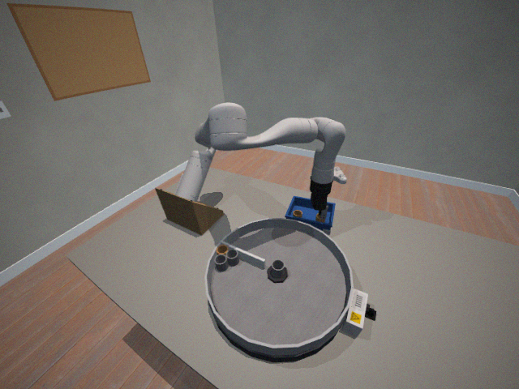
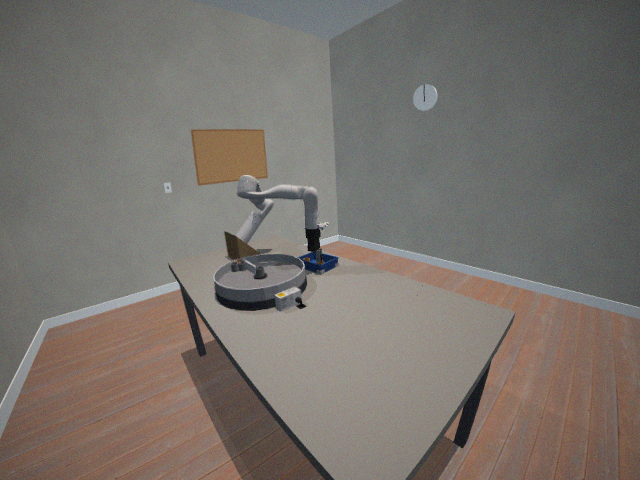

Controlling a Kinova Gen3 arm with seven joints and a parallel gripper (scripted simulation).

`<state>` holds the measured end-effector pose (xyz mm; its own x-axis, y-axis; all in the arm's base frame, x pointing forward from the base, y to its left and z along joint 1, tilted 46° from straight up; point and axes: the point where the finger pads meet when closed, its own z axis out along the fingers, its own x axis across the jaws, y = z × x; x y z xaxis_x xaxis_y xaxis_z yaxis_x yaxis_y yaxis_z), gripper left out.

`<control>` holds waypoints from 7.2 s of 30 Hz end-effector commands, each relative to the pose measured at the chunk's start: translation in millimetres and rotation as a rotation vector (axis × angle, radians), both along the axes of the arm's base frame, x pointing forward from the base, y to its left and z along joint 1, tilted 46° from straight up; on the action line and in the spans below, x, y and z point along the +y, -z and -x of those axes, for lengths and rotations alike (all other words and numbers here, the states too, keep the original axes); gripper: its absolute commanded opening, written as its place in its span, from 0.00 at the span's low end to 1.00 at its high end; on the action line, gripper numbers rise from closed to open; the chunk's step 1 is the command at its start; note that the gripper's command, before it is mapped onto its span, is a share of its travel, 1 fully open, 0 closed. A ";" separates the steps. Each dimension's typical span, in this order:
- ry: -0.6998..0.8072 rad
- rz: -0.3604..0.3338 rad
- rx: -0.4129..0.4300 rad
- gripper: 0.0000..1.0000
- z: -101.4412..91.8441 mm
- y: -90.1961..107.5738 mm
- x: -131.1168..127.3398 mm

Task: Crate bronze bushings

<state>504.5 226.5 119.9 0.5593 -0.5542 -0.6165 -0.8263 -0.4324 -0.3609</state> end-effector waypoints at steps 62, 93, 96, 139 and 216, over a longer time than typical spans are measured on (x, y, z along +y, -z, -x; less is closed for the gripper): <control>0.003 0.000 -0.002 0.47 -8.0 -78.6 -80.1; 0.003 0.000 -0.002 0.47 -8.0 -78.6 -80.1; 0.003 0.000 -0.002 0.47 -8.0 -78.6 -80.1; 0.002 0.001 -0.002 0.45 39.2 -2.2 -150.6; -0.004 0.005 -0.004 0.45 146.6 173.0 -313.0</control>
<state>364.7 -73.7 -42.6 0.5849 -0.5456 -0.6002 -0.8074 -0.4625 -0.3663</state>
